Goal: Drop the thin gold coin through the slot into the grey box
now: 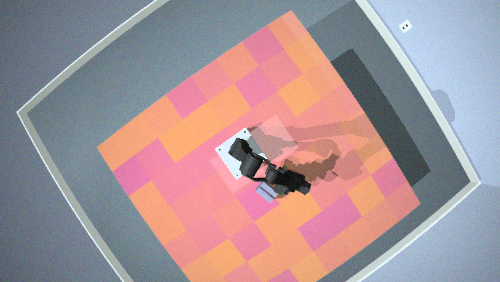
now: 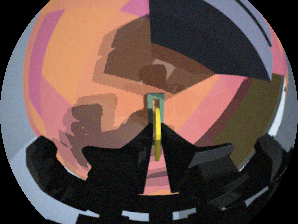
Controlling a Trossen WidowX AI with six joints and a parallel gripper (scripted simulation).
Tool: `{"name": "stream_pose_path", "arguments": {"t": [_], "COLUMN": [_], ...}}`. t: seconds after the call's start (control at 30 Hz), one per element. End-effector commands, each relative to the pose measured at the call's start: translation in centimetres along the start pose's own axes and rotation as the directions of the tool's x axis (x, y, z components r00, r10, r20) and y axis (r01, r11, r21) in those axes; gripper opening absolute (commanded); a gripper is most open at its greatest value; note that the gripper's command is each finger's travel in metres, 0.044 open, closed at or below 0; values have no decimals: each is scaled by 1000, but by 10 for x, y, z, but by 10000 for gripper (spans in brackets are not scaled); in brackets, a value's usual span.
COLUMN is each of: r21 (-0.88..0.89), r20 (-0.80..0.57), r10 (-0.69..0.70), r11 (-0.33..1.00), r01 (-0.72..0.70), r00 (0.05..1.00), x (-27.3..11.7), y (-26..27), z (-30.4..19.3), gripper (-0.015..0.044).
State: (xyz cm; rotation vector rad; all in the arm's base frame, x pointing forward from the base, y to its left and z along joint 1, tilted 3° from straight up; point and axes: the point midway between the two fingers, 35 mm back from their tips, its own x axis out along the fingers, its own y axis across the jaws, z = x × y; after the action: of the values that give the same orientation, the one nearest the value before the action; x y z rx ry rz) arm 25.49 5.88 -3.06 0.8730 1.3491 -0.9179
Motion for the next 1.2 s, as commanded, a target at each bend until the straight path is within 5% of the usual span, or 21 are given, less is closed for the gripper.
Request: {"name": "stream_pose_path", "arguments": {"t": [0.0,1.17], "r21": [-3,-3], "r20": [3,3], "r10": [1,2], "r11": [1000,1000], "r01": [-1,-2], "r00": [1000,1000], "x": [1,-65], "y": [0,5], "z": [1,1], "gripper": [0,0]}}
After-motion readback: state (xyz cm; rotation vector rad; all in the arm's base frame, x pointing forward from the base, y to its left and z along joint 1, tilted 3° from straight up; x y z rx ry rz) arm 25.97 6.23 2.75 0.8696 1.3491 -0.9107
